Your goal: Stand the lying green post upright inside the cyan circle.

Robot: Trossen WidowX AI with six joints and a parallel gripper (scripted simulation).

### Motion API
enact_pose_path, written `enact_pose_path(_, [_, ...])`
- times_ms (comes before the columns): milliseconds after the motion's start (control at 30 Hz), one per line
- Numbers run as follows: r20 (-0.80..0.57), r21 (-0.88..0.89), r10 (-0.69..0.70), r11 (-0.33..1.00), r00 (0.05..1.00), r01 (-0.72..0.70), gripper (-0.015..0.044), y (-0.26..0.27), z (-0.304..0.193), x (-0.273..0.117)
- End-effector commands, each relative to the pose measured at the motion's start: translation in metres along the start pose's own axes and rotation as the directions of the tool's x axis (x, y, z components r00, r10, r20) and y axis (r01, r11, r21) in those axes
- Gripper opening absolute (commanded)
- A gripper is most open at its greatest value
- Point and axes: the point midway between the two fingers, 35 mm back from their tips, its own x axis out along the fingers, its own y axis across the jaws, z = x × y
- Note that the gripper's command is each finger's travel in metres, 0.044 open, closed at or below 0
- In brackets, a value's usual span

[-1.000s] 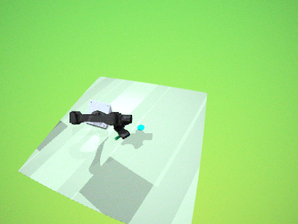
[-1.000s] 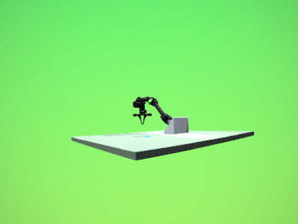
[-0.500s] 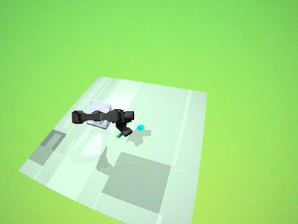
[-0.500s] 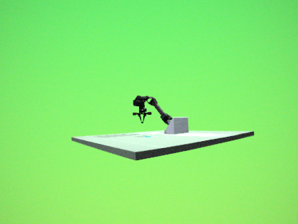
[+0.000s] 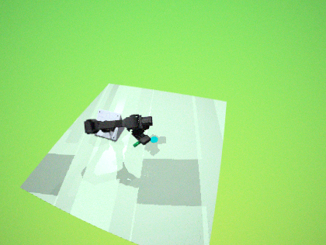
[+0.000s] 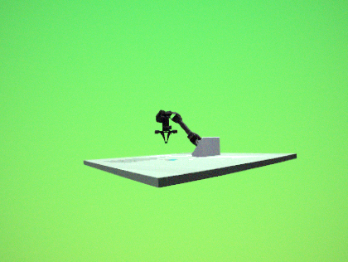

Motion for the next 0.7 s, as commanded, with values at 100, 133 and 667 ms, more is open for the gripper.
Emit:
enact_pose_path(100, [0.004,-0.012,0.005,1.0,1.0,-0.005,0.0023,0.002,0.024,-0.003])
enact_pose_path(133, [0.004,-0.014,0.005,1.0,1.0,-0.005,0.0023,0.002,0.027,-0.003])
enact_pose_path(667, [0.007,-0.046,0.002,0.999,1.0,-0.002,0.0023,0.011,0.076,-0.008])
